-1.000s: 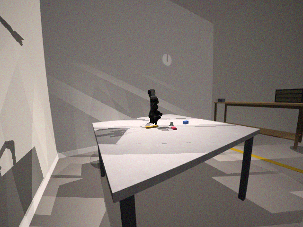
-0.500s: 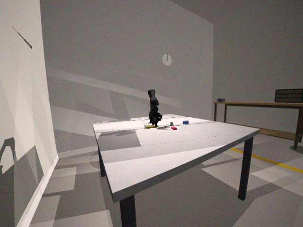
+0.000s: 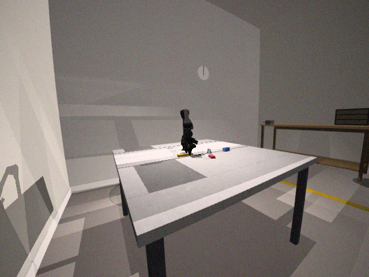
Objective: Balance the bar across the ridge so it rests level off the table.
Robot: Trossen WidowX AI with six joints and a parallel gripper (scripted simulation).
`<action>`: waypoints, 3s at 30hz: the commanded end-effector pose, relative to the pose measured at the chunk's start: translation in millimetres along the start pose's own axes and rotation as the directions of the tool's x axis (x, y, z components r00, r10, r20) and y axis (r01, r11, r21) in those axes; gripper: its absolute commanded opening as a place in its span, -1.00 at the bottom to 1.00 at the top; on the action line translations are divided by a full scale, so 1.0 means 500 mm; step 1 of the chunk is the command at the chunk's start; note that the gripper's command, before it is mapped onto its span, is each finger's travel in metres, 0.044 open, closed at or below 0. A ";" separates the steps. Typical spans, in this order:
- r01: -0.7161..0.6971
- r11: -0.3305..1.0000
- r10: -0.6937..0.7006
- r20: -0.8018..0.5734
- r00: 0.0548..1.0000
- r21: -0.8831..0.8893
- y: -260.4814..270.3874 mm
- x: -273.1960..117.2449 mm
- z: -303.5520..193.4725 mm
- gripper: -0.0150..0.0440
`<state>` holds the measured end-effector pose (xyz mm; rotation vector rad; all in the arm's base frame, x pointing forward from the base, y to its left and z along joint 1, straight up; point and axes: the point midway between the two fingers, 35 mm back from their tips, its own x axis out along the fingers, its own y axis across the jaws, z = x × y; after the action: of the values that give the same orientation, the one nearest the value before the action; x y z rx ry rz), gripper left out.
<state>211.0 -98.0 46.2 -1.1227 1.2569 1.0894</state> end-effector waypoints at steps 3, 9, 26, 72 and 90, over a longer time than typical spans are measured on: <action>0.000 1.000 0.000 0.000 1.000 0.000 0.000 0.000 0.000 0.31; 0.000 1.000 0.000 0.000 1.000 0.000 0.000 0.000 0.000 -0.09; 0.000 1.000 0.000 -0.001 1.000 -0.002 -0.007 -0.053 -0.002 -0.49; 0.001 0.990 0.000 0.002 1.000 -0.142 -0.053 -0.184 0.114 -0.49; 0.003 0.962 -0.001 0.008 1.000 -0.273 -0.070 -0.186 0.244 -0.49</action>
<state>257.7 6.4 141.0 -1.3101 1.1230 1.2729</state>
